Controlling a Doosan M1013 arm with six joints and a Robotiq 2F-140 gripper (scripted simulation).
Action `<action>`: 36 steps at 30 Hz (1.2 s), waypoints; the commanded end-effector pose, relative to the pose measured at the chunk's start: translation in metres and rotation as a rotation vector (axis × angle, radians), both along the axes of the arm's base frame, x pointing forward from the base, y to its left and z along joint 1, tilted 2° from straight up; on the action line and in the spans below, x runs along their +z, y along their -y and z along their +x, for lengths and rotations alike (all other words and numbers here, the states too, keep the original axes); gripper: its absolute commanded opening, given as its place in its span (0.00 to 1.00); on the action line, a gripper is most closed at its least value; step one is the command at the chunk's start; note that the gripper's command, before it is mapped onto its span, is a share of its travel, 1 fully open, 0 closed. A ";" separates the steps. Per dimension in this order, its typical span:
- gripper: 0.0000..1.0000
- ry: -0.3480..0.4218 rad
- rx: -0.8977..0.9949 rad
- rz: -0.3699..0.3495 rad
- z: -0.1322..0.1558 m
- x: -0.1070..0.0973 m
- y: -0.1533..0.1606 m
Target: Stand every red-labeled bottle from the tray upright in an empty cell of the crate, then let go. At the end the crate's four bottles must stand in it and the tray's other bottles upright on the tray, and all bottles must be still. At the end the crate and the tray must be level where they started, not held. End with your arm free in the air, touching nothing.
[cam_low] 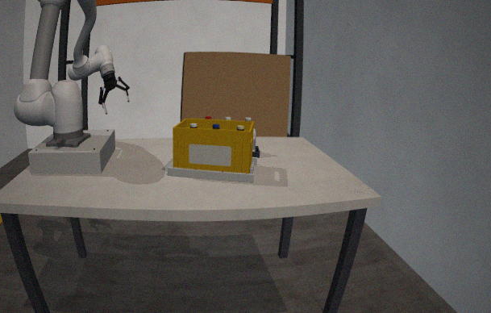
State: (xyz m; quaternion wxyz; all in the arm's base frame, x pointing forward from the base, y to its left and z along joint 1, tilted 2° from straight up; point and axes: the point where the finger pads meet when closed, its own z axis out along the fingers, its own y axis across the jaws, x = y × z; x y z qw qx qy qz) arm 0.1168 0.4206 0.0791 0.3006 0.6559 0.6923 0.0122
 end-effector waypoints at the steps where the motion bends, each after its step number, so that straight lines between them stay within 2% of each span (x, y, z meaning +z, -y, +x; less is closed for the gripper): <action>1: 1.00 0.000 0.000 0.000 0.000 0.000 0.000; 23: 1.00 -0.003 -0.014 0.003 0.004 0.001 -0.001; 28: 1.00 -0.016 -0.078 0.017 0.025 0.007 -0.003; 32: 1.00 -0.036 -0.178 0.041 0.058 0.016 -0.004; 34: 1.00 -0.036 -0.178 0.041 0.058 0.016 -0.004; 36: 1.00 -0.048 -0.245 0.058 0.081 0.022 -0.003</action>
